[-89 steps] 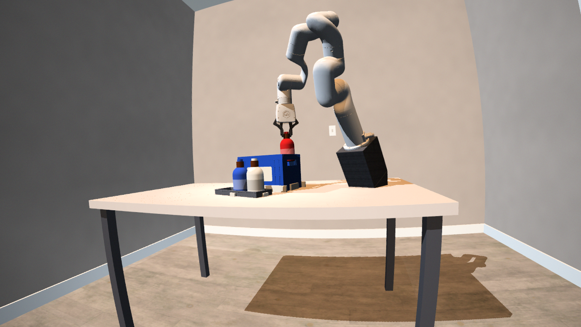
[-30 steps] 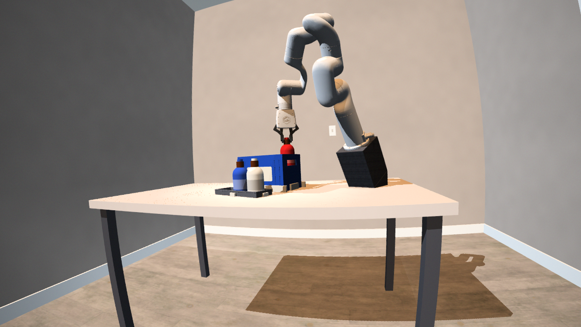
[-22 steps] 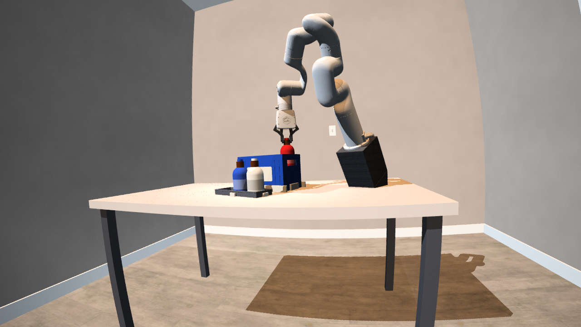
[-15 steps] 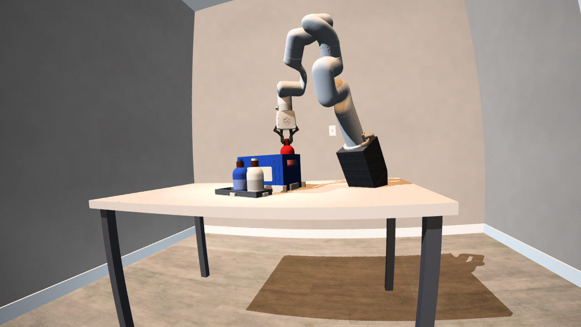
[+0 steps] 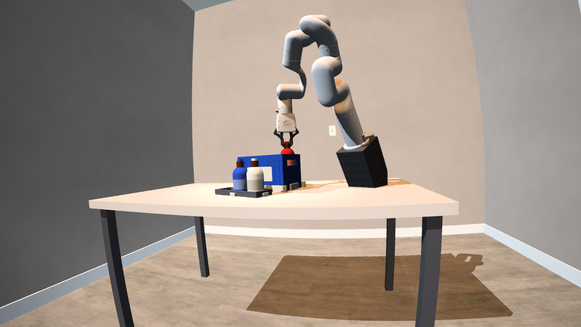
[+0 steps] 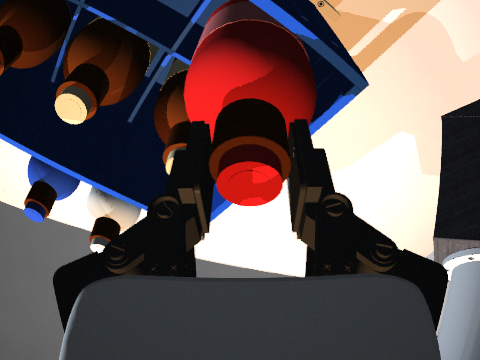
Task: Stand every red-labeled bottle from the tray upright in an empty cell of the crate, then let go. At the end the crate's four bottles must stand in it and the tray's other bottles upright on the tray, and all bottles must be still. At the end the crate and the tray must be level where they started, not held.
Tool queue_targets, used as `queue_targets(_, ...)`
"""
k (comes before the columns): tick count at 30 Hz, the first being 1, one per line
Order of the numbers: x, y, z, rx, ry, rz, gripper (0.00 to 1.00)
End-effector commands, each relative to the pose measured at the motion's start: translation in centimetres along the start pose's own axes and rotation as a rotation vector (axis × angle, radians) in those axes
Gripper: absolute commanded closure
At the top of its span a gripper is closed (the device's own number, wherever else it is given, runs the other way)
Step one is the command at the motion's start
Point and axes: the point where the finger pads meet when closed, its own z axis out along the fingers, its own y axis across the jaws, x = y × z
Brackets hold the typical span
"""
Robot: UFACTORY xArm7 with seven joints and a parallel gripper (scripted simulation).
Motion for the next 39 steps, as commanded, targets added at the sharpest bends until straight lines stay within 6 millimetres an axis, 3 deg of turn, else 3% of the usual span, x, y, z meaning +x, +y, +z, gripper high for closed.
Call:
queue_targets(1, 0.1, -0.1, 0.5, 0.003, 0.004, 0.000, 1.00)
queue_targets(39, 0.2, -0.1, 1.8, 0.003, 0.004, 0.000, 1.00)
